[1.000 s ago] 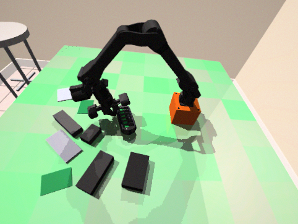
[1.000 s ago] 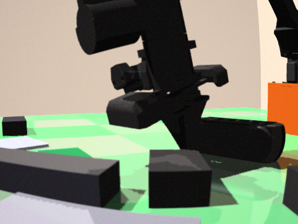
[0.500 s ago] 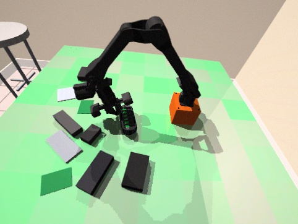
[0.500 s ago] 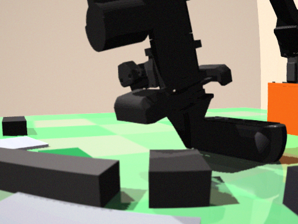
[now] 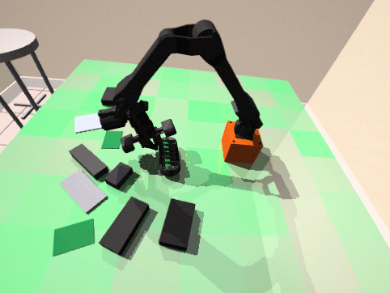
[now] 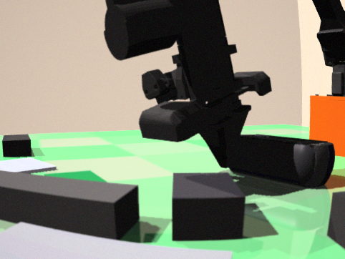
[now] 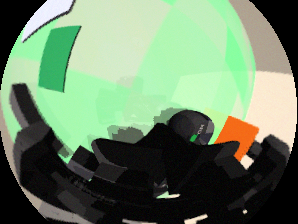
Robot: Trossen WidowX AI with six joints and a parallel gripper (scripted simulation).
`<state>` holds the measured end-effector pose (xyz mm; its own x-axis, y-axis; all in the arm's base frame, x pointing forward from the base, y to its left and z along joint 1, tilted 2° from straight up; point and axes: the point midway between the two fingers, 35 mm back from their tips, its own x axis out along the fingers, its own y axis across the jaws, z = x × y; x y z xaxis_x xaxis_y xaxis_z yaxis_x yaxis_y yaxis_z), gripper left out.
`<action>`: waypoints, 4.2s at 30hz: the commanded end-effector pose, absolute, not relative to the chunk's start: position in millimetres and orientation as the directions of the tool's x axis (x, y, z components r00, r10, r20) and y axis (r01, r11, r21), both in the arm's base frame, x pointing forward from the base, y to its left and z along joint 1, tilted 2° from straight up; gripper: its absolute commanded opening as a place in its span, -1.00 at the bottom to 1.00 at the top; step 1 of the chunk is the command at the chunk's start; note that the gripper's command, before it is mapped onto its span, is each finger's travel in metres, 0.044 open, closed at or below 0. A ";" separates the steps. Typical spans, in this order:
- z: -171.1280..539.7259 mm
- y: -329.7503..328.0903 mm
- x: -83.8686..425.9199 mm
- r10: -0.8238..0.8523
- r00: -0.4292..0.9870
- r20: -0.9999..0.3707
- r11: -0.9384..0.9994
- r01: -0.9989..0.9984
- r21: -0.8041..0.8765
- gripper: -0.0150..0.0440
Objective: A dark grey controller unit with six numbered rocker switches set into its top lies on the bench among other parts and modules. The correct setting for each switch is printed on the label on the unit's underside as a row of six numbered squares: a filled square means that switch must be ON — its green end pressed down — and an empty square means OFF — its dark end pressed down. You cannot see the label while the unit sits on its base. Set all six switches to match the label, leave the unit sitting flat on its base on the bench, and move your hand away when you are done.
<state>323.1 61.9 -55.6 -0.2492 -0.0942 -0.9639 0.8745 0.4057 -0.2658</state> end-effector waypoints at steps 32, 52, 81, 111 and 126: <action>-2.0 125.4 219.5 0.062 0.205 -0.977 0.266 0.940 0.215 -0.49; -10.2 125.9 188.7 0.126 0.274 -0.953 0.230 0.927 0.297 -0.49; 19.4 146.0 233.1 -0.074 0.111 -0.991 0.256 0.963 0.088 0.58; -7.7 152.2 245.1 -0.124 0.058 -0.991 0.254 0.967 0.025 1.00; -32.1 152.7 244.7 -0.129 0.050 -0.990 0.252 0.968 0.016 1.00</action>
<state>245.2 153.2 -26.1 0.0506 -0.1261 -0.9907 0.9672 0.2535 0.0172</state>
